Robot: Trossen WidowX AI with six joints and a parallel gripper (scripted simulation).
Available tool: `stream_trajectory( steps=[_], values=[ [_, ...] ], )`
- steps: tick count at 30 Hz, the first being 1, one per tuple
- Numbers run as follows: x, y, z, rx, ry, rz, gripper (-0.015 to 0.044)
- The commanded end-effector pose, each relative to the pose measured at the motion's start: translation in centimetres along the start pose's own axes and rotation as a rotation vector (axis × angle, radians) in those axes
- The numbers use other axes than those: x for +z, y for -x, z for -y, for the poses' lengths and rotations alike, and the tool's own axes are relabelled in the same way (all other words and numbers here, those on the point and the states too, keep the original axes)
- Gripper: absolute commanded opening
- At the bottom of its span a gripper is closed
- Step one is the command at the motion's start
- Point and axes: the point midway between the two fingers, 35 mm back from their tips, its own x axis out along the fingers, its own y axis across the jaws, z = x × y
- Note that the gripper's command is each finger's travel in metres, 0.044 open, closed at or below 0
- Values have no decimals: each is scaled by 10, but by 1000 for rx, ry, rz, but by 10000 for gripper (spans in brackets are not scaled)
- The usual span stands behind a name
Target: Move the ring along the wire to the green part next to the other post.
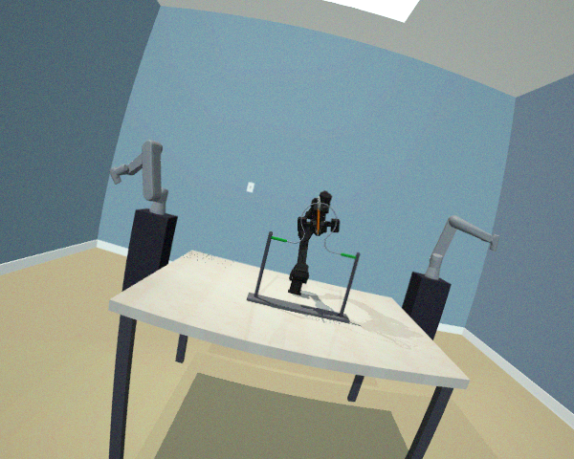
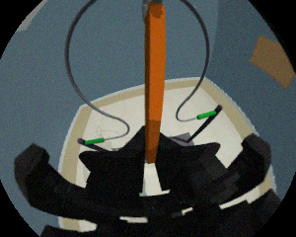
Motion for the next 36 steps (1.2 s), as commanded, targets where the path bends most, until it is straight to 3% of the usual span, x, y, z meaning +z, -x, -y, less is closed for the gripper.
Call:
stream_trajectory(
  steps=[1,36],
  values=[
    [0,0,3,-29,51,8,-150],
    [6,0,24,-253,454,69,-150]
  ],
)
